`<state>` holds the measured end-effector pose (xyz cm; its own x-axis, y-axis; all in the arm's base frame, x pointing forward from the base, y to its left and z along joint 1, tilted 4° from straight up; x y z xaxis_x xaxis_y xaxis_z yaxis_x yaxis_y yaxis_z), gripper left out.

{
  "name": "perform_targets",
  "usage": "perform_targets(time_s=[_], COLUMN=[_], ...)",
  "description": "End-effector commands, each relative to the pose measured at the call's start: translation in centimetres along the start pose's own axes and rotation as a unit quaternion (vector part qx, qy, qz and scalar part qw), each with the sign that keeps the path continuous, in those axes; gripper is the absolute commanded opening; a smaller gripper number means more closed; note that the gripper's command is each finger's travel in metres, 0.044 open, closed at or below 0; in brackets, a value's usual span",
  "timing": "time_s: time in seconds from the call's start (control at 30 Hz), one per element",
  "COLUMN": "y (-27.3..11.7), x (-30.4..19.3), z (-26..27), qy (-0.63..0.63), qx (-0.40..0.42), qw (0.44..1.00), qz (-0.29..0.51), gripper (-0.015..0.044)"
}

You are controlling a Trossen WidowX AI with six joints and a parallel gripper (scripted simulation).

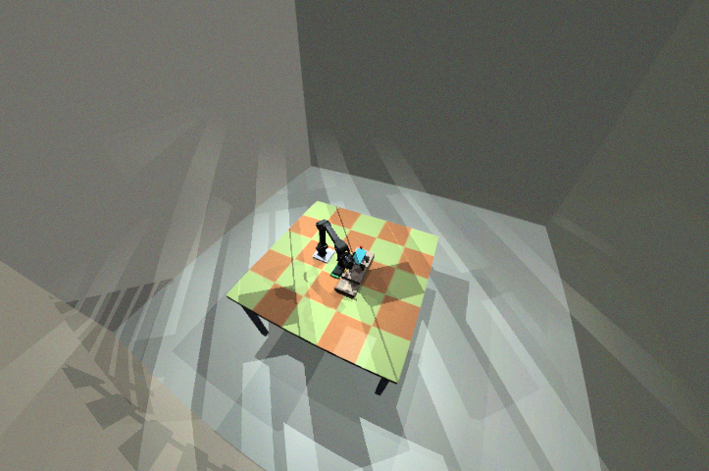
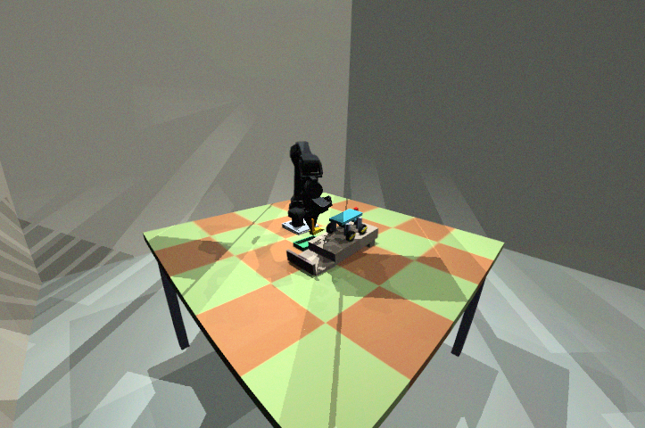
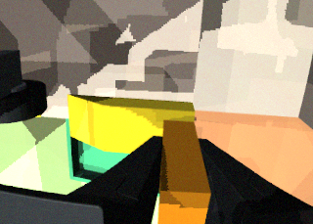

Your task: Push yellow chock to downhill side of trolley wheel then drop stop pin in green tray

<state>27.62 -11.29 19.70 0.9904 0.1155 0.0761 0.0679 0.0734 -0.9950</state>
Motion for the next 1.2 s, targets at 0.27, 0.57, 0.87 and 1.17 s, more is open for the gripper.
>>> perform_targets(time_s=[0.27, 0.57, 0.87, 1.17], y=[3.0, 3.3, 3.4, 3.4], x=[0.1, 0.1, 0.0, -0.1], z=[0.2, 0.4, 1.3, 2.1], qy=[0.003, 0.003, 0.003, 0.003], qx=[0.002, 0.002, 0.003, 0.003], qw=[1.0, 1.0, 1.0, 1.0], qz=[-0.002, -0.002, -0.002, -0.002], gripper=[0.0, 0.0, 0.0, 0.0])
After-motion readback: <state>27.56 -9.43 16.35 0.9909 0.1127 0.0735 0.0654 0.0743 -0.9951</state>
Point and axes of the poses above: the point midway between the two fingers, 35 mm back from their tips, its own y axis out along the fingers, its own z axis across the jaws, x = y × z, the point moved 4 cm from there along -y, back along the fingers, and after that the axes turned 1 degree about y, right-handed, at the moved point
